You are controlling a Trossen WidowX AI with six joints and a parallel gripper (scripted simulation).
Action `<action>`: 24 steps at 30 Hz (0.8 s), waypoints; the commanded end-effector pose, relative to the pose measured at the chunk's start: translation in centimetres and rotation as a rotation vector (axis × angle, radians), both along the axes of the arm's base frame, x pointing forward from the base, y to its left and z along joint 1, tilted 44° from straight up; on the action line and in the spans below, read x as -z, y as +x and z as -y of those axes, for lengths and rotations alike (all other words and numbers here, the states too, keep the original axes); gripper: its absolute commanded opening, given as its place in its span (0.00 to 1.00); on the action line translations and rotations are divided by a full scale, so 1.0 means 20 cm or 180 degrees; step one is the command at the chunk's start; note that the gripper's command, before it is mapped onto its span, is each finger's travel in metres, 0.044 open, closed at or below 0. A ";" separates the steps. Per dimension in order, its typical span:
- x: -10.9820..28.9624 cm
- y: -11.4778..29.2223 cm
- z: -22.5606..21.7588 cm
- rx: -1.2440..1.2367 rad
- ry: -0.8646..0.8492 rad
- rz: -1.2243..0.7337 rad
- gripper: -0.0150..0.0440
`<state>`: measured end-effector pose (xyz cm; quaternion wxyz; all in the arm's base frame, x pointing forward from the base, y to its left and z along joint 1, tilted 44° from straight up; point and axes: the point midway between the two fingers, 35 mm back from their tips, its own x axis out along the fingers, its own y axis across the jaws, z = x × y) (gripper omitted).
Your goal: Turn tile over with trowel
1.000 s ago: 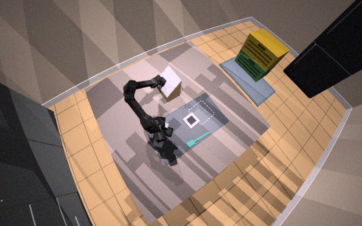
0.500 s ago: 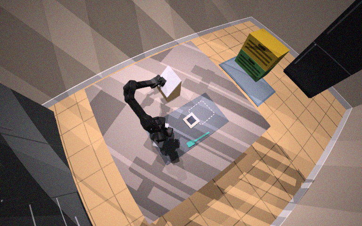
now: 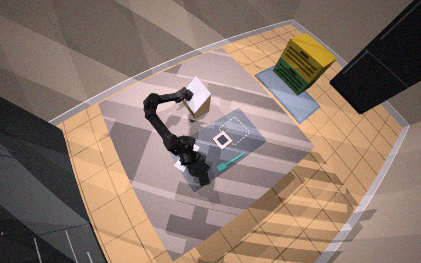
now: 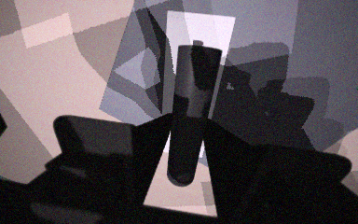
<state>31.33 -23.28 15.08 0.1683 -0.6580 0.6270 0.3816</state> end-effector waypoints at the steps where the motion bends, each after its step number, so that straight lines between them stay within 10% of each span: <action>1: 0.00 0.00 0.00 0.0087 -0.0008 0.0083 0.47; 9: 0.00 0.00 0.00 0.0087 -0.0008 0.0083 0.71; 24: 0.00 0.00 0.00 0.0087 -0.0008 0.0083 0.71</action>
